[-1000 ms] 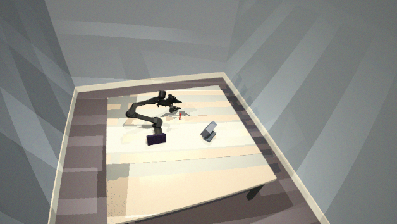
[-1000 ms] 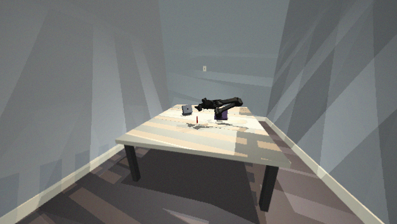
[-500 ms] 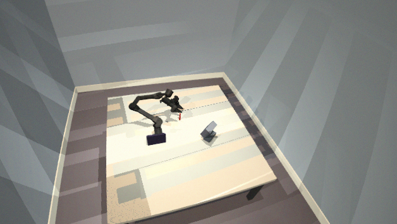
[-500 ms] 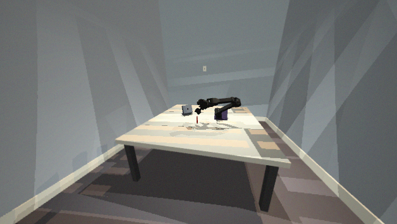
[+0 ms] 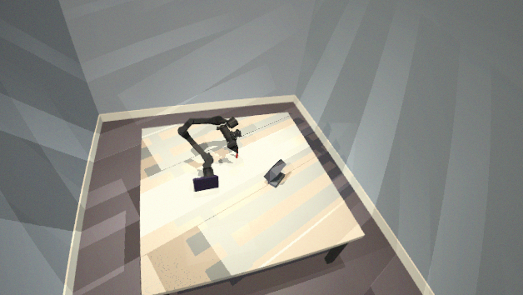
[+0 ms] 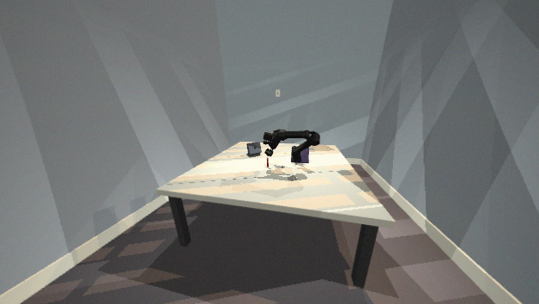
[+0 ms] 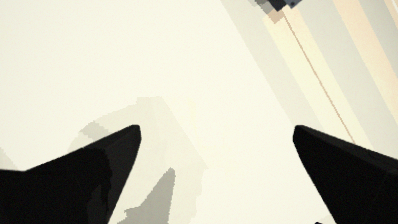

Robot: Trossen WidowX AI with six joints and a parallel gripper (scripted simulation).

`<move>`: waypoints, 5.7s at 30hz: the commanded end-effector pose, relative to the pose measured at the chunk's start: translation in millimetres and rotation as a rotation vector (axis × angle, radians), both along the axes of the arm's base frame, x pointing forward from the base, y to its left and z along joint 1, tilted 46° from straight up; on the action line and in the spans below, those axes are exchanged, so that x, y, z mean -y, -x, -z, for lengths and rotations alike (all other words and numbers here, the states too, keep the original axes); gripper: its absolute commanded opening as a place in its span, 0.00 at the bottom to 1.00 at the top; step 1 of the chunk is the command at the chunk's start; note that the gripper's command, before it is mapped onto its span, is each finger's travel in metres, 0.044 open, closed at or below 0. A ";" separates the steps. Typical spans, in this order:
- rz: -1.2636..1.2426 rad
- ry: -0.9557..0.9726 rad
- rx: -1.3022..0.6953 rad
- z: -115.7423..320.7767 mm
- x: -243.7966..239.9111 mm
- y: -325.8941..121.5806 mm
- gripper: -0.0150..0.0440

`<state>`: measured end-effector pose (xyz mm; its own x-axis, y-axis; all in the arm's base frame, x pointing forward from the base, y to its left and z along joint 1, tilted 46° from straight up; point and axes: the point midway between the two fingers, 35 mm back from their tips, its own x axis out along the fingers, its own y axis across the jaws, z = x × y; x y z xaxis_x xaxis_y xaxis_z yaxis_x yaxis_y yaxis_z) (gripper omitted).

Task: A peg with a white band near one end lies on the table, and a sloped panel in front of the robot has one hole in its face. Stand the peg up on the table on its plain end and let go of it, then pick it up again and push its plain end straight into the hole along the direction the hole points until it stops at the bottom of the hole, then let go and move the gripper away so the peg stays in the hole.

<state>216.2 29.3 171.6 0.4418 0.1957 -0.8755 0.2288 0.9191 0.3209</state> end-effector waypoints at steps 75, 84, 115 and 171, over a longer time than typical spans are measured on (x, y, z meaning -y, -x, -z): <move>-0.313 -0.550 -0.349 13.2 -57.0 -23.7 1.00; -0.314 -0.553 -0.348 22.7 -67.9 -22.6 1.00; -0.315 -0.545 -0.350 20.2 -62.6 -23.9 0.25; -0.195 -0.245 -0.273 17.0 11.5 -43.4 0.25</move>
